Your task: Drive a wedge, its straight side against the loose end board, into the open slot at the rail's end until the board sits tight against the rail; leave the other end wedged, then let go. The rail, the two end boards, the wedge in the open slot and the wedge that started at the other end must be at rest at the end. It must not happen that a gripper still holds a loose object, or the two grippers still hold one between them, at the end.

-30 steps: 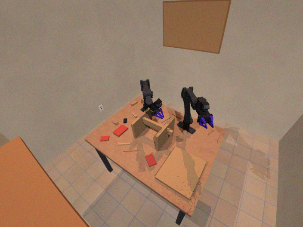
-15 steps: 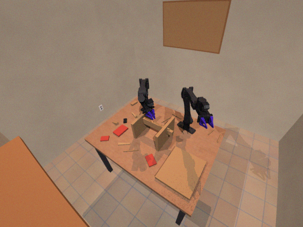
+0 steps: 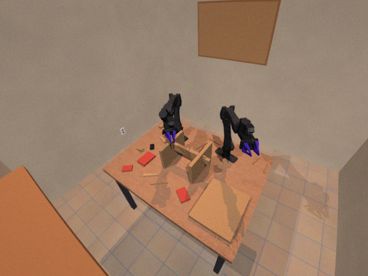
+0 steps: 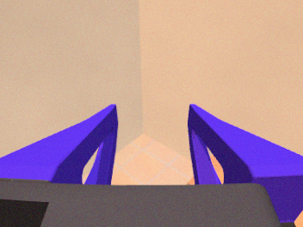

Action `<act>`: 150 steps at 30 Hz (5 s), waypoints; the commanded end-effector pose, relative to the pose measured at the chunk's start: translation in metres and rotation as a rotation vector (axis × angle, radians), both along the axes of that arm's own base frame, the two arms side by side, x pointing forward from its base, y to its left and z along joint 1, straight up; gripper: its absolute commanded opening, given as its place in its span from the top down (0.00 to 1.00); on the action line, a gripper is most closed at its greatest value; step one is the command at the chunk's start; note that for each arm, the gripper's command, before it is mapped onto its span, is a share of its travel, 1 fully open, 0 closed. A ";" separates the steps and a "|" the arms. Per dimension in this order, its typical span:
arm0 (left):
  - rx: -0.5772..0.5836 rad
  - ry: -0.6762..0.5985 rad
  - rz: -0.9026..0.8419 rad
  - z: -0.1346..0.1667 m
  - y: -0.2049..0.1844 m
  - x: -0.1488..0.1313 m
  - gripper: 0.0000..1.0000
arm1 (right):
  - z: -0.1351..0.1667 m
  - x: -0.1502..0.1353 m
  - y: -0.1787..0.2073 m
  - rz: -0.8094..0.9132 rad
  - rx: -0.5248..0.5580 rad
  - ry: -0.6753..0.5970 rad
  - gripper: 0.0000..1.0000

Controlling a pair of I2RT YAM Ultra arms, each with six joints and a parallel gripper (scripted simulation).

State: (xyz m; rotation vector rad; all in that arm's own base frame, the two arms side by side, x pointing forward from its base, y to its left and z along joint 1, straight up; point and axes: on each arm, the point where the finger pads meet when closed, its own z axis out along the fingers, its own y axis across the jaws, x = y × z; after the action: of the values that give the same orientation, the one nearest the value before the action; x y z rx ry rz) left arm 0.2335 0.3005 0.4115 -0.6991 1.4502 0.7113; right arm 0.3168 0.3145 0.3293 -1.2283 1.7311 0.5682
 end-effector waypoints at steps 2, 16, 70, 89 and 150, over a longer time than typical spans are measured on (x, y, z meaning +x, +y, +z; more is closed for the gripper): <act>0.003 -0.010 -0.007 0.009 -0.001 0.002 0.57 | 0.033 0.022 -0.030 -0.136 0.086 -0.087 0.80; 0.003 -0.010 -0.007 0.009 -0.001 0.002 0.57 | 0.052 0.059 -0.106 -0.417 0.175 -0.164 0.80; 0.003 -0.010 -0.007 0.009 -0.001 0.002 0.57 | 0.103 0.062 -0.312 -1.083 0.442 -0.432 0.80; 0.004 -0.009 -0.007 0.009 -0.001 0.002 1.00 | 0.094 0.061 -0.313 -1.090 0.435 -0.411 0.80; -0.390 0.444 -0.539 -0.162 -0.262 0.048 1.00 | 0.087 0.066 -0.312 -1.092 0.424 -0.393 0.80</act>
State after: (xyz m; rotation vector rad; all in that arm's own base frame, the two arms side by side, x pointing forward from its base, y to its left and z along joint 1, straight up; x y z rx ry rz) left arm 0.2972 0.0477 0.2627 -0.4094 2.0665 0.1527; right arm 0.3810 0.0004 0.4084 0.0008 1.5667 -0.0004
